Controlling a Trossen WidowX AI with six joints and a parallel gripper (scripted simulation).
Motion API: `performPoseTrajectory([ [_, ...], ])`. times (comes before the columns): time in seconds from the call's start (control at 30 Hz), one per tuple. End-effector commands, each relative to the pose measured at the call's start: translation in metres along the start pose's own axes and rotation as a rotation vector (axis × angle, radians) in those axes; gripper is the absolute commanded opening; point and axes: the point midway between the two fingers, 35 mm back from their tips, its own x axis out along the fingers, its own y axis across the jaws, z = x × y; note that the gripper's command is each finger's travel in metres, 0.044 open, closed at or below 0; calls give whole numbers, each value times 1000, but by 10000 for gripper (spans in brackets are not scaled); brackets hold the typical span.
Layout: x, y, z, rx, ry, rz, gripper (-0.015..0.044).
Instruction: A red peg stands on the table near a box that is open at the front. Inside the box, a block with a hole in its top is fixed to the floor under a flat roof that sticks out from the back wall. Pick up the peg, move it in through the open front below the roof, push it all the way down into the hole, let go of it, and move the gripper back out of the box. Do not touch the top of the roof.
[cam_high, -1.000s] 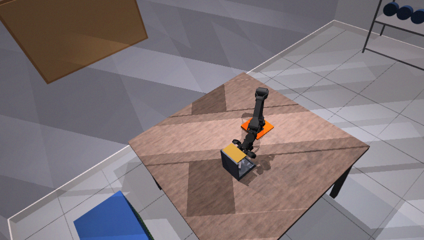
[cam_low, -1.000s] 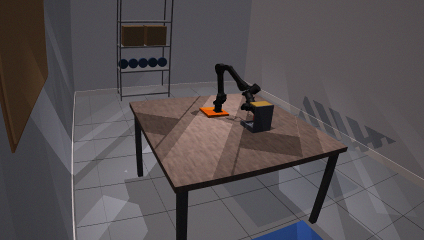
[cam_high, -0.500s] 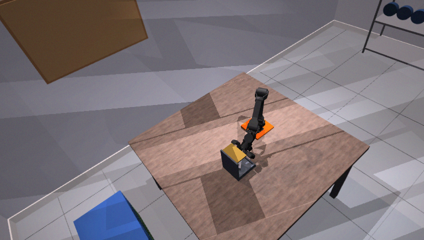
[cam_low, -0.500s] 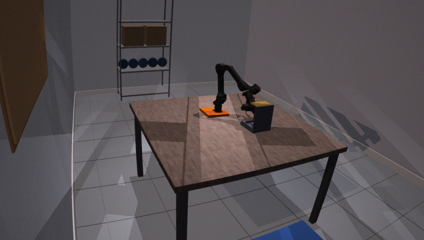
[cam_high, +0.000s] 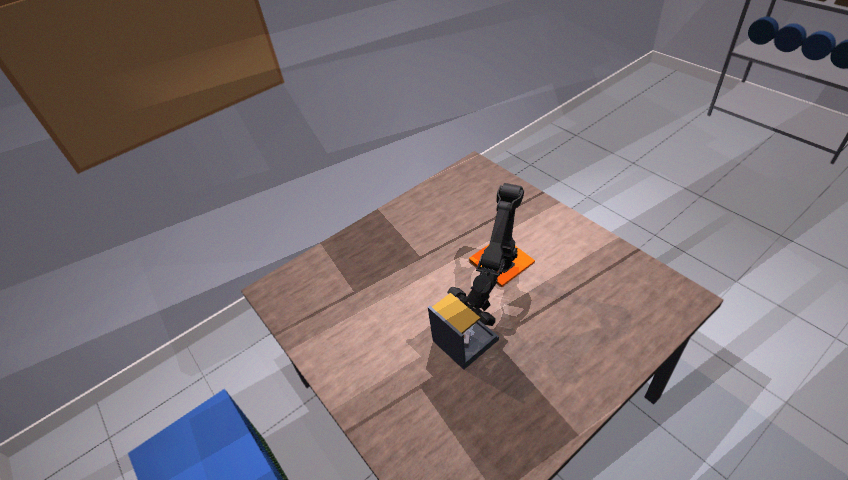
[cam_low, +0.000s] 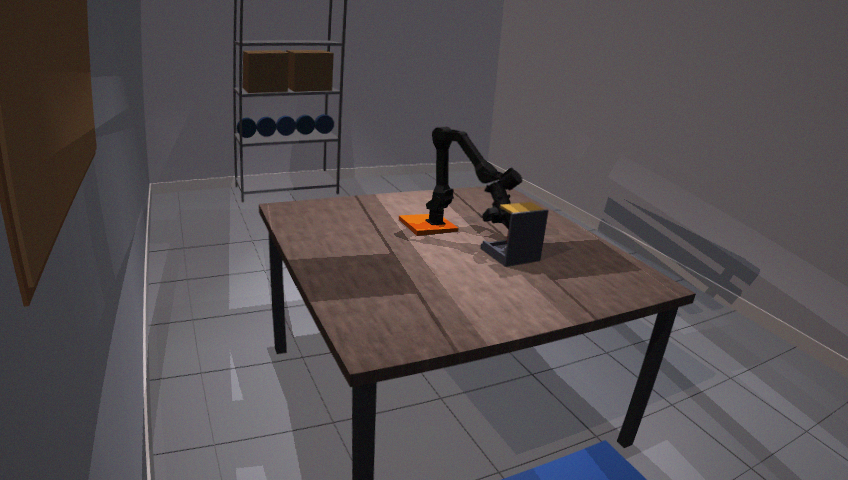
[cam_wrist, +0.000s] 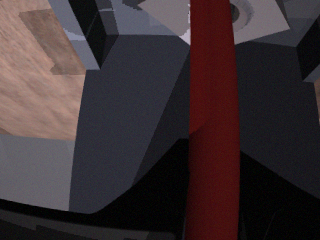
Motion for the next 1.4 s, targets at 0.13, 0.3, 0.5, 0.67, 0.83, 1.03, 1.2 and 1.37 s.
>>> performPoseTrajectory([
  [0.13, 3, -1, -4, -3, 4, -5, 0],
  [0.3, 4, -1, -6, -3, 4, -5, 0],
  [0.5, 6, -2, -7, -3, 4, -5, 0],
  [0.67, 7, -2, -8, -3, 4, -5, 0],
  [0.83, 9, -3, -9, -3, 4, -5, 0],
  [1.03, 10, -3, -10, -3, 5, -5, 0],
  [1.2, 11, -4, -11, -3, 5, -5, 0],
  [1.37, 12, -5, -12, -3, 5, -5, 0],
])
